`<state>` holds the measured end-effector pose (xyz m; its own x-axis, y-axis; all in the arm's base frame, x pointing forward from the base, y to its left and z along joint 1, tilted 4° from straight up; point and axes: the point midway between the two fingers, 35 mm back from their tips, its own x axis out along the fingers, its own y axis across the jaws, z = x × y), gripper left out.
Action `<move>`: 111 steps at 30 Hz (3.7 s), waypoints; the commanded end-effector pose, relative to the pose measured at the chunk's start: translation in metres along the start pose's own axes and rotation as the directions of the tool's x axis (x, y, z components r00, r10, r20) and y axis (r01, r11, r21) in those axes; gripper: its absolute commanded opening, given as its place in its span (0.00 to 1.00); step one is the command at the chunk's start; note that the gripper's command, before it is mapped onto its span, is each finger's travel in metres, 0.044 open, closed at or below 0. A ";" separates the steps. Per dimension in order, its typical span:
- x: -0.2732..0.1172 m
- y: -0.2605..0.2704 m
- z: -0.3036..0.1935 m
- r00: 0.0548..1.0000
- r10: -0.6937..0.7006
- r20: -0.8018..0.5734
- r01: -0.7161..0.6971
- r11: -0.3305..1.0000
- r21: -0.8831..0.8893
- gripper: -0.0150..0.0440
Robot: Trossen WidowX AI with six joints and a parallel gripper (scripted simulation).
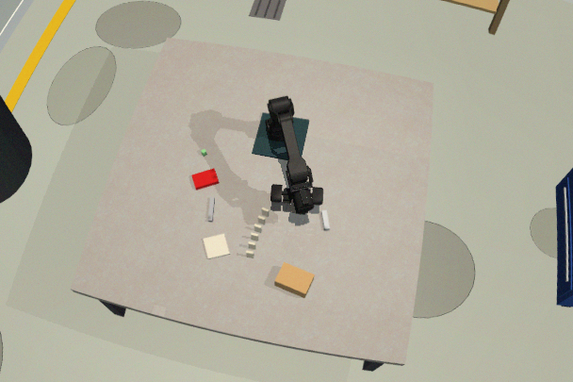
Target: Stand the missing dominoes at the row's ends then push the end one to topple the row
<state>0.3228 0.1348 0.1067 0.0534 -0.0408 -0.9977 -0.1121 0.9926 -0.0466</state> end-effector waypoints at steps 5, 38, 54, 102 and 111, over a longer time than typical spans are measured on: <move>-0.081 0.003 0.003 1.000 0.006 0.023 -0.006 1.000 0.004 0.44; -0.075 -0.033 -0.003 0.983 0.131 0.132 -0.024 0.791 -0.611 0.44; -0.055 -0.034 0.023 0.890 0.311 0.333 -0.091 0.837 -0.539 0.44; -0.053 -0.060 0.012 0.324 0.595 0.735 -0.125 0.798 -0.590 0.44; -0.055 -0.062 -0.009 0.216 0.626 0.750 -0.081 0.777 -0.625 0.44</move>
<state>0.3254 0.0751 0.1640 0.6888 0.6851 -0.2371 -0.7008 0.7130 0.0244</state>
